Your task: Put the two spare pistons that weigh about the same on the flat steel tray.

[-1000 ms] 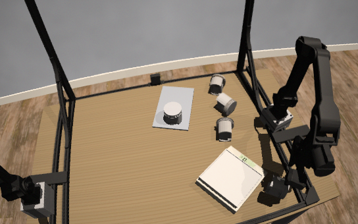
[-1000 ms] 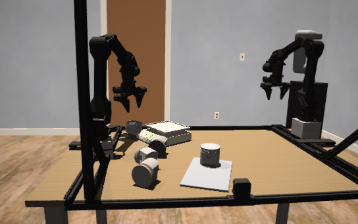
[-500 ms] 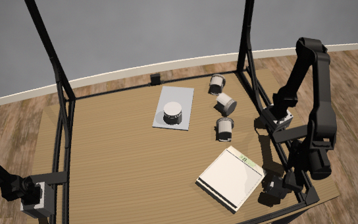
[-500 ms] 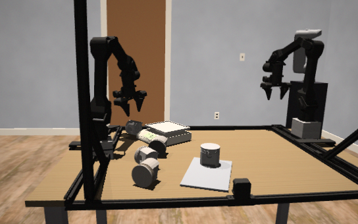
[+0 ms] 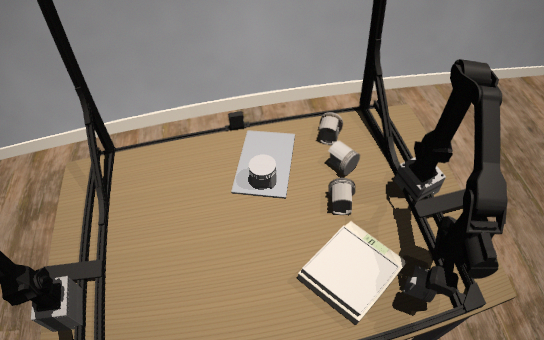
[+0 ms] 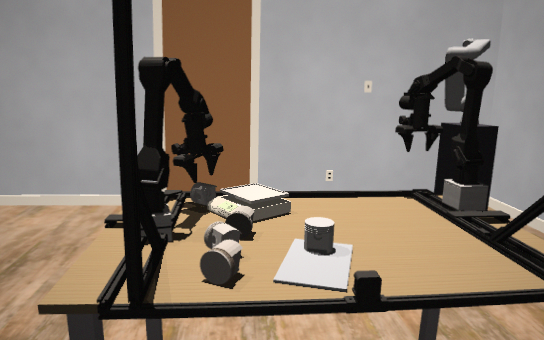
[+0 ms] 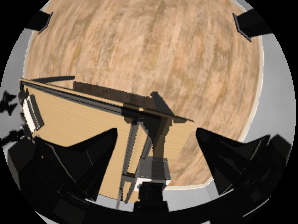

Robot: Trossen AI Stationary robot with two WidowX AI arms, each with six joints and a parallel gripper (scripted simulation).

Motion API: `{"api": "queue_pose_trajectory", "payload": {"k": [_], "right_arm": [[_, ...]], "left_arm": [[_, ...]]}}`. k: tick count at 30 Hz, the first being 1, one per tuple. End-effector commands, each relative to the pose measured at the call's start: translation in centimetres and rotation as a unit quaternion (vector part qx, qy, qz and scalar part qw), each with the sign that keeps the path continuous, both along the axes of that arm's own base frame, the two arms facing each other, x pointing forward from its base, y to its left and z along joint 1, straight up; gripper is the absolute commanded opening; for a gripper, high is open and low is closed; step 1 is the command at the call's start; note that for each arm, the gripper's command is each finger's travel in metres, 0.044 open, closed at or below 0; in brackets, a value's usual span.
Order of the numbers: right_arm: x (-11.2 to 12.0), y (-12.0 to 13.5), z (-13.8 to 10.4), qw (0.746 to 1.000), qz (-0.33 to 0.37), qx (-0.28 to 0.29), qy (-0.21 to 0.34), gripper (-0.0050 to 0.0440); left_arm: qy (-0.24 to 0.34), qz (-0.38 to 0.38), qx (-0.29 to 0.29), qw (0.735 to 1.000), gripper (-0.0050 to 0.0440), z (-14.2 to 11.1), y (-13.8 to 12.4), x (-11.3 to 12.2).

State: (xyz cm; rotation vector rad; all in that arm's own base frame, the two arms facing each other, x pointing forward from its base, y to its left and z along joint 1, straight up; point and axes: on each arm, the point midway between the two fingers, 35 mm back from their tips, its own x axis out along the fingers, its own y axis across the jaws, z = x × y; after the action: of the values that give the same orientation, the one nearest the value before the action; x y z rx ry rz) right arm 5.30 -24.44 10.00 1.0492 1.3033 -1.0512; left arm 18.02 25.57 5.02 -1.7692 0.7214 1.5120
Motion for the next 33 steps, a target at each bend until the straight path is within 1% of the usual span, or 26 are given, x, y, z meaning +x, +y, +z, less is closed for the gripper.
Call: {"api": "queue_pose_trajectory", "payload": {"k": [1, 33], "right_arm": [[0.0, 0.0, 0.0, 1.000, 0.000, 0.000, -0.001, 0.0440], [0.0, 0.0, 0.0, 1.000, 0.000, 0.000, -0.001, 0.0440]], "left_arm": [[0.004, 0.000, -0.011, 1.000, 0.0378, -1.2, -0.4, 0.0], [0.004, 0.000, -0.011, 1.000, 0.0378, -5.8, -0.4, 0.7]]}}
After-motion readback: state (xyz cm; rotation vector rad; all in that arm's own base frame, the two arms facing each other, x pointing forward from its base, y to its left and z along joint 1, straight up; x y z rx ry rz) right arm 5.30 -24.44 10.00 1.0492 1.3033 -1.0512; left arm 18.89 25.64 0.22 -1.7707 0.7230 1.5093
